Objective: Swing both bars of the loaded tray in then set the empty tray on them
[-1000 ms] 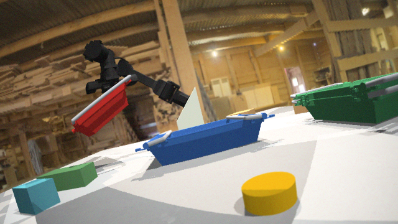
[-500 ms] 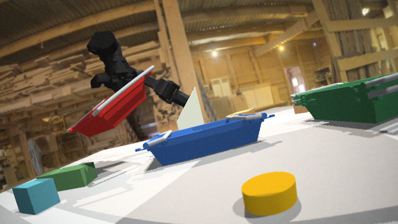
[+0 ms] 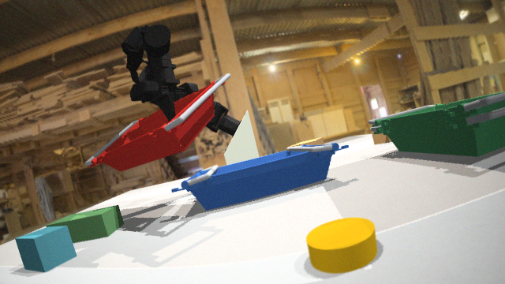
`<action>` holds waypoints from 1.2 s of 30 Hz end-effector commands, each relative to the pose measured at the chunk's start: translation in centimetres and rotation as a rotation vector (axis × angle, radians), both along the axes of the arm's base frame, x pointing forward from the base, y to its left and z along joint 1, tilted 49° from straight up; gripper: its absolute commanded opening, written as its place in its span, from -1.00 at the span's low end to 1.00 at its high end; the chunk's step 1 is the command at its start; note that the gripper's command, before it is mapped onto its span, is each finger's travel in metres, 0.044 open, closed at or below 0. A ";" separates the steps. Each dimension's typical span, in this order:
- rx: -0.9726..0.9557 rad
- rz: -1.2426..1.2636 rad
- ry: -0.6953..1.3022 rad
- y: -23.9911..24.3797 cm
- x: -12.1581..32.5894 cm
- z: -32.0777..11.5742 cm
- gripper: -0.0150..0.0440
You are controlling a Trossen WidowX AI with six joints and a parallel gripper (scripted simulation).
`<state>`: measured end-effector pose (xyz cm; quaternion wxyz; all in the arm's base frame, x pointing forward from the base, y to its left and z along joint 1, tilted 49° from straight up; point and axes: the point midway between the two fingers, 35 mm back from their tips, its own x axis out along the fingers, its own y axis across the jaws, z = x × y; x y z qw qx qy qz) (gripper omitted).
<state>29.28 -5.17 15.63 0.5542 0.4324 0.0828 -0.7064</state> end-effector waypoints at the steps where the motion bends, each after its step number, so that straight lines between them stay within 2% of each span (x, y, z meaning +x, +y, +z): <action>1: 0.003 0.053 0.013 1.4 1.0 -0.4 -0.49; 36: -0.047 0.386 0.372 11.0 3.2 -11.3 -0.49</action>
